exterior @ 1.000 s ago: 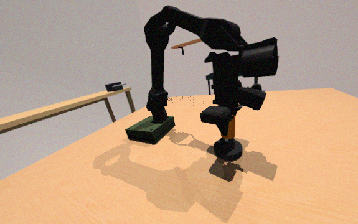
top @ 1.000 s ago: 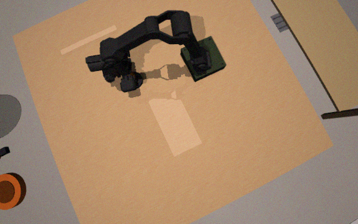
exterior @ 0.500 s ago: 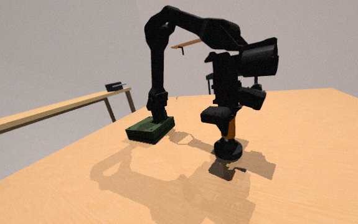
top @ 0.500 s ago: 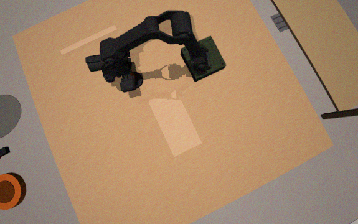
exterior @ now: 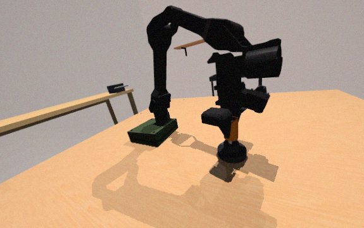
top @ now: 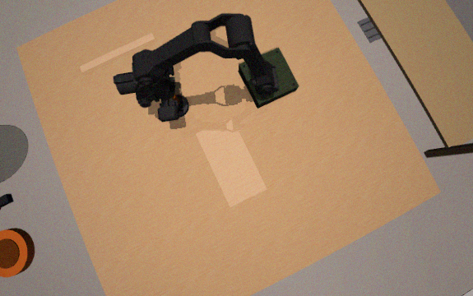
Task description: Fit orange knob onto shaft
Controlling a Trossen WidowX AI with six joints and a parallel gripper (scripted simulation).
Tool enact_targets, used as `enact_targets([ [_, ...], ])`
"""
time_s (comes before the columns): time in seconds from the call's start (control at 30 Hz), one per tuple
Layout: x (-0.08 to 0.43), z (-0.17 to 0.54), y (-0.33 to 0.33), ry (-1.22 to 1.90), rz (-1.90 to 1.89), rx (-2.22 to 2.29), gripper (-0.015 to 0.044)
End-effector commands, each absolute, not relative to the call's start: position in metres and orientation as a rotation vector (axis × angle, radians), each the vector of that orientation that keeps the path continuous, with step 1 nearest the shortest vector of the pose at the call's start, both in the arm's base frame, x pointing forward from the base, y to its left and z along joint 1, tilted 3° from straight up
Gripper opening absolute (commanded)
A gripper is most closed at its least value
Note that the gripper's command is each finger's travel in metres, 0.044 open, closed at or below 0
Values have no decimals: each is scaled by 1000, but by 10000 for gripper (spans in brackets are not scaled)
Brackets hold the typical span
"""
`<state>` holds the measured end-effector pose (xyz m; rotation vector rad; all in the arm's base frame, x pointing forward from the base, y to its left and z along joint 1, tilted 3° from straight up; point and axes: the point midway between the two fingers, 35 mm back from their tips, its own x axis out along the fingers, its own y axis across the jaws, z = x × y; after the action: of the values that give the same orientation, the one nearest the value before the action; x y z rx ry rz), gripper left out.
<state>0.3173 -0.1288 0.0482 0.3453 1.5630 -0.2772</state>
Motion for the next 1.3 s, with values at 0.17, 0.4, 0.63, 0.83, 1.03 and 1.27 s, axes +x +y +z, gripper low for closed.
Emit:
enact_targets([
  [0.17, 317, 53, -128, 1539, -387, 447, 0],
  [0.4, 318, 53, -129, 1539, -387, 447, 0],
  [0.63, 319, 50, -130, 1539, -387, 447, 0],
  [0.83, 319, 49, -130, 1539, -387, 447, 0],
  [1.03, 317, 48, -129, 1539, -387, 447, 0],
  [1.27, 315, 43, -128, 1539, -386, 446, 0],
])
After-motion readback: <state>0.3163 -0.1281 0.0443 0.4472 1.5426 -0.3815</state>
